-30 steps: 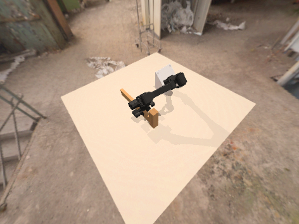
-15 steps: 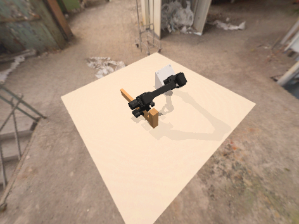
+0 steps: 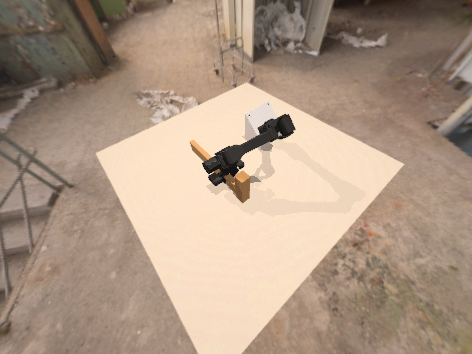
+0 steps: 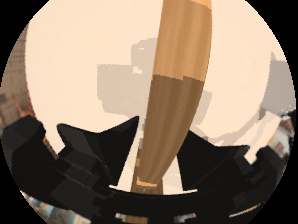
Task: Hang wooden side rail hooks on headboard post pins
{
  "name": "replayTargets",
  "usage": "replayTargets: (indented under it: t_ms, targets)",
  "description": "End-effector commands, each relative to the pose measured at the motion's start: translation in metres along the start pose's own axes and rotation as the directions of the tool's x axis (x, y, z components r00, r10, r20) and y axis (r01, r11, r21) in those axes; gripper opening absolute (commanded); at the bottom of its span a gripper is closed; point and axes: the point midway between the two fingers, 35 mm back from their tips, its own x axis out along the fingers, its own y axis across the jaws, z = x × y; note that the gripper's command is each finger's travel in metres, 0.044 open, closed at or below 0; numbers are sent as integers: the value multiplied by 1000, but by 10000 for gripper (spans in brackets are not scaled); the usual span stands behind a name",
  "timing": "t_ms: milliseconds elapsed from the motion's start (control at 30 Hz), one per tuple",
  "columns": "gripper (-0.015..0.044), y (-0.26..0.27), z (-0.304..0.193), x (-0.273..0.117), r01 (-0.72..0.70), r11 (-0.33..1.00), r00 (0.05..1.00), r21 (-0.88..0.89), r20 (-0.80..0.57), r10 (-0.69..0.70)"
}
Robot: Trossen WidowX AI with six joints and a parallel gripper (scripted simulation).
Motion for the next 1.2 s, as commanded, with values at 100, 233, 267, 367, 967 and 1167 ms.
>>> replayTargets:
  t_ms: [100, 233, 267, 367, 967, 1167]
  targets:
    - [394, 0, 0, -11, -2, 1000, 1000, -2, 0, 2]
    - [440, 0, 1, -38, -6, 1000, 1000, -6, -3, 6]
    - [440, 0, 1, -40, -6, 1000, 1000, -6, -3, 6]
    - [440, 0, 1, -40, -6, 1000, 1000, -6, -3, 6]
    - [440, 0, 28, -39, -4, 1000, 1000, 1, -4, 4]
    - [440, 0, 28, -39, -4, 1000, 1000, 1, -4, 4]
